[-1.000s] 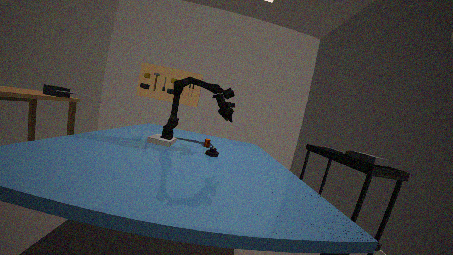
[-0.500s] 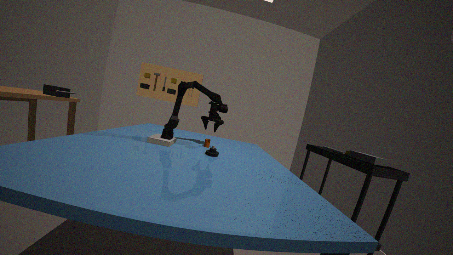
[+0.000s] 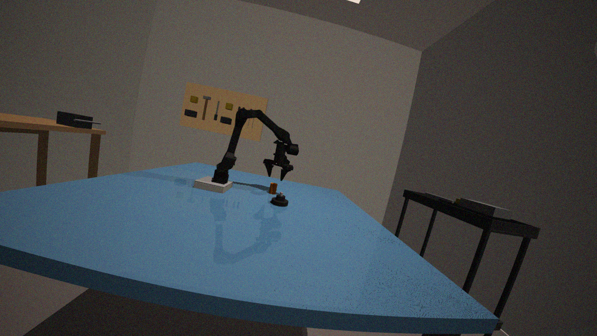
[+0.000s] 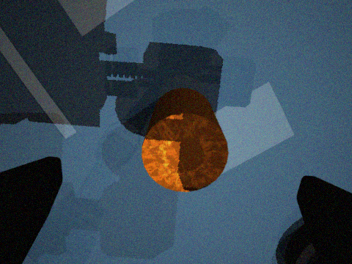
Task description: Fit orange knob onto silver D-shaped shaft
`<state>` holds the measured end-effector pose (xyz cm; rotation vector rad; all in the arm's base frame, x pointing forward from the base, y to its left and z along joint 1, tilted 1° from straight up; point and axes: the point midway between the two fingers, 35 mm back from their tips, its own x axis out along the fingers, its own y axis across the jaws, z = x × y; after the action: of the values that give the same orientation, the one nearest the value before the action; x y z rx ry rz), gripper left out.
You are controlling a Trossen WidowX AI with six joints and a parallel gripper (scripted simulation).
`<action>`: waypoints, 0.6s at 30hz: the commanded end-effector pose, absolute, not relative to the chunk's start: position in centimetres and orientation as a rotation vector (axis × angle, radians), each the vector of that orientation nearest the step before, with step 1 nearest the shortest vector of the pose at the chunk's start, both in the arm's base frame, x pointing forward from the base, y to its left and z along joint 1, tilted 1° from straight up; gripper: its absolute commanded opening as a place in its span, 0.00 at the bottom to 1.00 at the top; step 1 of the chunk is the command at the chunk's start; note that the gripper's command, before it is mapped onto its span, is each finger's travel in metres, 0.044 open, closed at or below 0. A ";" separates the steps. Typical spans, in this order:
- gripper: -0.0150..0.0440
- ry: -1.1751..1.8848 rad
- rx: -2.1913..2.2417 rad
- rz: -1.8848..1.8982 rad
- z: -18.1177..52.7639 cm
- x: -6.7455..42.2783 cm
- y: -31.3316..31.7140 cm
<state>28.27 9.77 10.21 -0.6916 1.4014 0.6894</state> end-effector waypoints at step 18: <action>1.00 1.408 -0.700 0.689 6.8 28.5 9.6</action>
<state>28.60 9.73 7.41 -0.6912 1.4033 0.6890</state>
